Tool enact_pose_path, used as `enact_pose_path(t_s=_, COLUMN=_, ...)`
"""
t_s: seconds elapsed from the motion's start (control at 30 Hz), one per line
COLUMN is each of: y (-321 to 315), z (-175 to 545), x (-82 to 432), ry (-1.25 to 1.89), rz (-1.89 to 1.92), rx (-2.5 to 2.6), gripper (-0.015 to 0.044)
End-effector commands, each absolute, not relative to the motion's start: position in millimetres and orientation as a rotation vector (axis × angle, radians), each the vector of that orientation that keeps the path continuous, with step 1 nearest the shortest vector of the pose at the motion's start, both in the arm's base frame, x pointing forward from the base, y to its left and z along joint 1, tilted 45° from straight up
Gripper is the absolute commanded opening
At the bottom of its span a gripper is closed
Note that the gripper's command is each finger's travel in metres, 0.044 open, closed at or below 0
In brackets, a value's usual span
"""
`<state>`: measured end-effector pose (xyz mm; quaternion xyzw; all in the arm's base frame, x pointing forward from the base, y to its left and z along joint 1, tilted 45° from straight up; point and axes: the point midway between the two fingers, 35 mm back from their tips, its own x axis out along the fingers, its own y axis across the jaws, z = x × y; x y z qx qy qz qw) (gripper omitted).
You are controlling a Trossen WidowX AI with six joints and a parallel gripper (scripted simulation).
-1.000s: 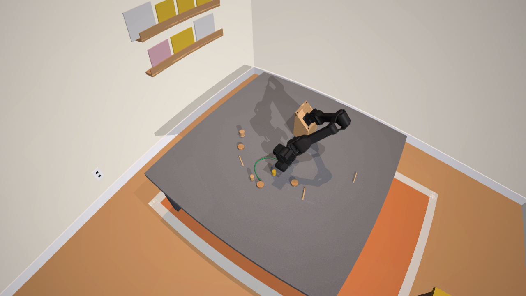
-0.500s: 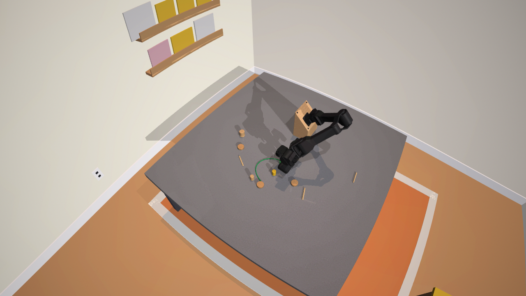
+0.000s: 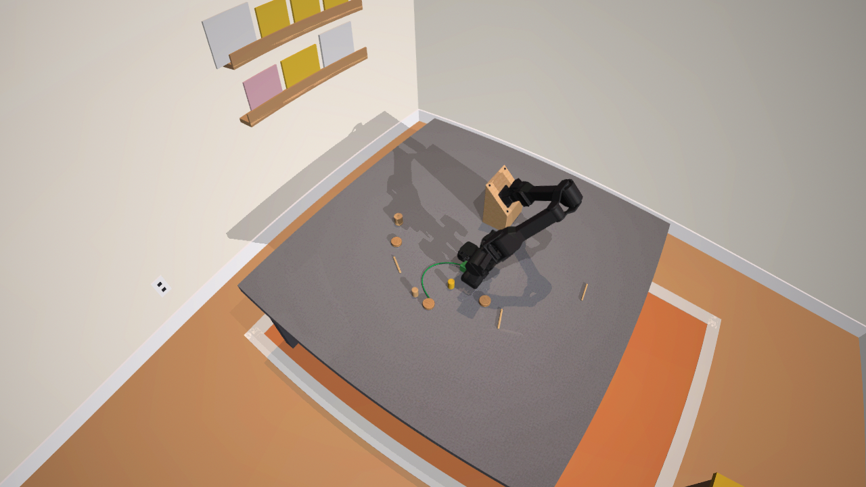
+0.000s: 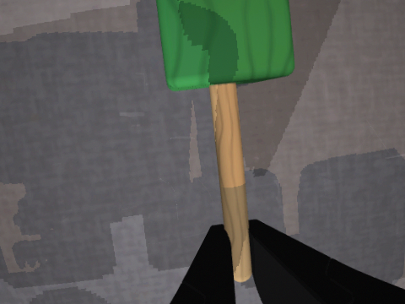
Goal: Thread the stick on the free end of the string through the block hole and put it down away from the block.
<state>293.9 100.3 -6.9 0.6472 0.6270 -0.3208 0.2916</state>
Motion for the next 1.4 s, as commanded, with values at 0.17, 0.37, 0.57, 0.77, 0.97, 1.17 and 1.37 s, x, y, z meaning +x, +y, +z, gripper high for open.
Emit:
enact_pose_path(t_s=0.17, y=107.5, z=2.1, x=296.6, ry=1.674, rz=-0.854, rx=1.72, gripper=0.0)
enact_pose_path(t_s=0.37, y=112.0, z=6.7, x=297.0, ry=1.68, rz=-0.855, rx=1.715, gripper=0.0)
enact_pose_path(t_s=0.57, y=116.2, z=10.9, x=297.4, ry=1.686, rz=-0.854, rx=1.712, gripper=0.0)
enact_pose_path(t_s=0.77, y=120.7, z=15.0, x=297.6, ry=1.691, rz=-0.856, rx=1.709, gripper=0.0)
enact_pose_path(t_s=0.97, y=125.0, z=19.2, x=297.7, ry=1.695, rz=-0.858, rx=1.706, gripper=0.0)
enact_pose_path(t_s=1.17, y=129.2, z=23.5, x=297.9, ry=1.699, rz=-0.859, rx=1.702, gripper=0.0)
enact_pose_path(t_s=1.37, y=133.4, z=27.9, x=298.3, ry=1.703, rz=-0.86, rx=1.699, gripper=0.0)
